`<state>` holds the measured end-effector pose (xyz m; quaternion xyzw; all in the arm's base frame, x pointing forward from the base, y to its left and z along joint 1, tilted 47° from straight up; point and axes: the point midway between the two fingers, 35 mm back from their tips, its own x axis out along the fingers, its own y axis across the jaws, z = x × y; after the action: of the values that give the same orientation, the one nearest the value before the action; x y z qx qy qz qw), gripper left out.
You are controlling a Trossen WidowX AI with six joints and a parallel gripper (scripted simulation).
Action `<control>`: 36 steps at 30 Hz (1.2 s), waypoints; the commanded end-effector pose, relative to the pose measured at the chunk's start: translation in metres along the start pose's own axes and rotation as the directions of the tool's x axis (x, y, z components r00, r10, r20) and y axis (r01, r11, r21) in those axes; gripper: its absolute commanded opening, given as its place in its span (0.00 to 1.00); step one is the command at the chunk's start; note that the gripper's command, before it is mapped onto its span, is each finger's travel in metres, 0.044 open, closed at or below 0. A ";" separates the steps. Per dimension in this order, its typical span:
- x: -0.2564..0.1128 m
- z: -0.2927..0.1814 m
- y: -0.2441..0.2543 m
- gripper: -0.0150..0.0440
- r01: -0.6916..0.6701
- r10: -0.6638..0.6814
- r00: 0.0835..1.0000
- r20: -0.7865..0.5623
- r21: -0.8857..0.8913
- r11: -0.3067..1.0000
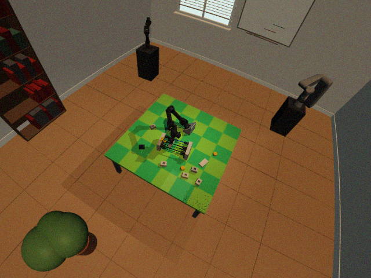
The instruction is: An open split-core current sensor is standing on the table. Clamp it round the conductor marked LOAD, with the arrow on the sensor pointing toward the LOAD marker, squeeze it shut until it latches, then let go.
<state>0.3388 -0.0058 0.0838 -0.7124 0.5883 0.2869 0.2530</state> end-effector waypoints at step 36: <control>0.003 0.000 -0.010 0.25 -0.136 0.136 0.991 0.002 0.000 0.991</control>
<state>0.3459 -0.0077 0.0828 -0.6811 0.6245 0.3011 0.2355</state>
